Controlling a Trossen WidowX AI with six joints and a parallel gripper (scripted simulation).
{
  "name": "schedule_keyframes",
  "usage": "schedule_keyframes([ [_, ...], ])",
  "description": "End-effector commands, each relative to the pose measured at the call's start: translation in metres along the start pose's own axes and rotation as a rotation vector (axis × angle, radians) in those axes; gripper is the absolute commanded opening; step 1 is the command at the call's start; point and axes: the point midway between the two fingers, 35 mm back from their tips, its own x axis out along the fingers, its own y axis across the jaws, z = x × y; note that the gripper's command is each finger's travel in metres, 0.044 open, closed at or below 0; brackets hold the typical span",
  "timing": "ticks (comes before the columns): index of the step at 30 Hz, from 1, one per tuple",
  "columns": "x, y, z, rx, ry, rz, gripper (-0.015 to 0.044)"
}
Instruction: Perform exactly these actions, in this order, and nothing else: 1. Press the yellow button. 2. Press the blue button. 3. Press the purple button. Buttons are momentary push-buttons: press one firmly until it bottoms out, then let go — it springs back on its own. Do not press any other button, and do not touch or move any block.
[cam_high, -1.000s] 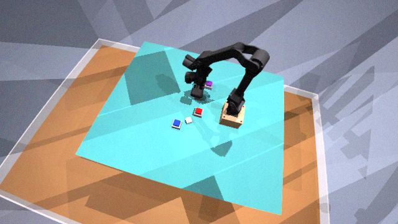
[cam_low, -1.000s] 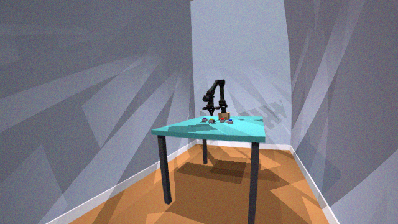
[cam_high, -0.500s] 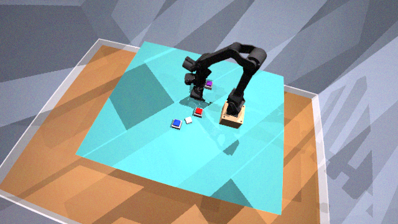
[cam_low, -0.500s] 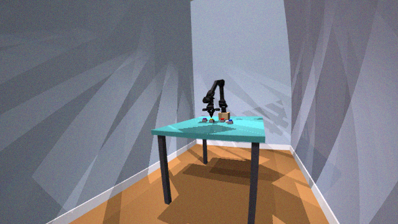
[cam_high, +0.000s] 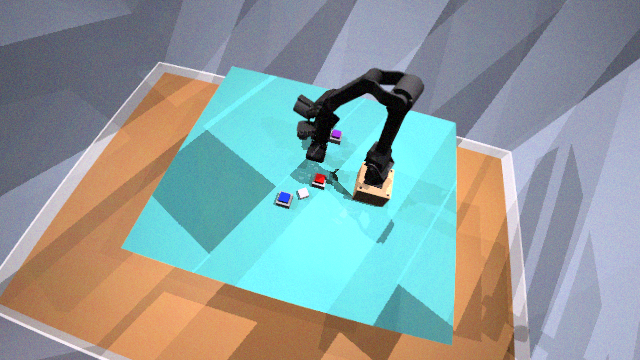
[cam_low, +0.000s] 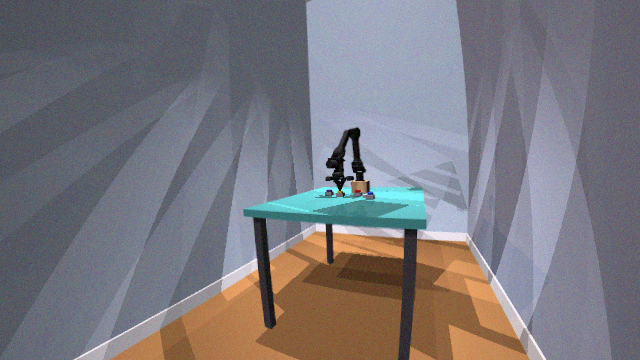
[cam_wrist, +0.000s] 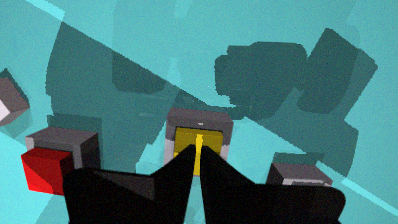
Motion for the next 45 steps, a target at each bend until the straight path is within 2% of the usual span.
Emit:
schedule_keyframes([
  [1,0.003,0.0,-0.003,0.001,0.014,-0.001,0.002],
  [18,0.003,0.0,-0.003,0.001,0.014,-0.001,0.002],
  [22,-0.027,0.0,-0.002,0.001,0.013,-0.001,0.002],
  [29,-0.032,0.0,-0.002,0.001,0.014,-0.001,0.002],
  [34,-0.089,0.0,-0.001,0.001,0.014,-0.001,0.002],
  [41,-0.092,0.001,0.0,0.001,0.014,-0.001,0.002],
  [45,-0.092,0.033,0.023,-0.01,0.02,-0.003,0.002],
])
